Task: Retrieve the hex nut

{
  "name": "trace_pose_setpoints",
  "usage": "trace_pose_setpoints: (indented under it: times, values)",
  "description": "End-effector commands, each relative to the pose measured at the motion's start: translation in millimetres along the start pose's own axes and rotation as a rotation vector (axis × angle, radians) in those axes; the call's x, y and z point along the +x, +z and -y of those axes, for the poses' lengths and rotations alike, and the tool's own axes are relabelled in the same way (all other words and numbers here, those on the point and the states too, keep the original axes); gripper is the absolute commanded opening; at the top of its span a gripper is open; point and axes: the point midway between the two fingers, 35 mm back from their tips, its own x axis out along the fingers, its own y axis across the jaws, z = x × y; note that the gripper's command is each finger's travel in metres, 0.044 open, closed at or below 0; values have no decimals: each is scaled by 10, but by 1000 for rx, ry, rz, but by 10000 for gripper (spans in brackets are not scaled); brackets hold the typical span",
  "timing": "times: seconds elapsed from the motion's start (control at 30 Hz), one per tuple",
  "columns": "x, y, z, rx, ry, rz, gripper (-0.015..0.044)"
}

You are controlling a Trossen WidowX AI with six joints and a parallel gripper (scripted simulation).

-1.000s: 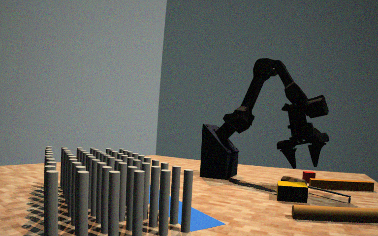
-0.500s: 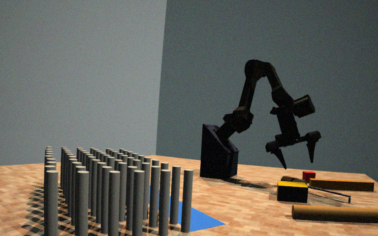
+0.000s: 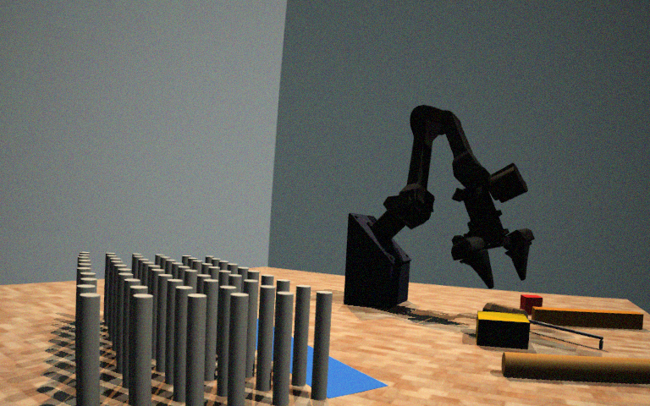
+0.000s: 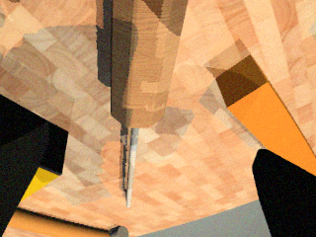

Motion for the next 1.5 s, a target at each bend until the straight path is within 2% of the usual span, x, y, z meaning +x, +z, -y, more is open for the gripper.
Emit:
trace_pose_setpoints:
  times: [0.0, 0.13, 0.17, 0.47, 1.47]
  values:
    - [-10, -6, -2, -18, 2, -10, 387]
    - [-10, -6, -2, -18, 2, -10, 282]
    - [-10, -6, -2, -18, 2, -10, 280]
    - [1, -4, -4, -18, 2, -10, 280]
    - [450, 152, -83, -16, 2, -8, 280]
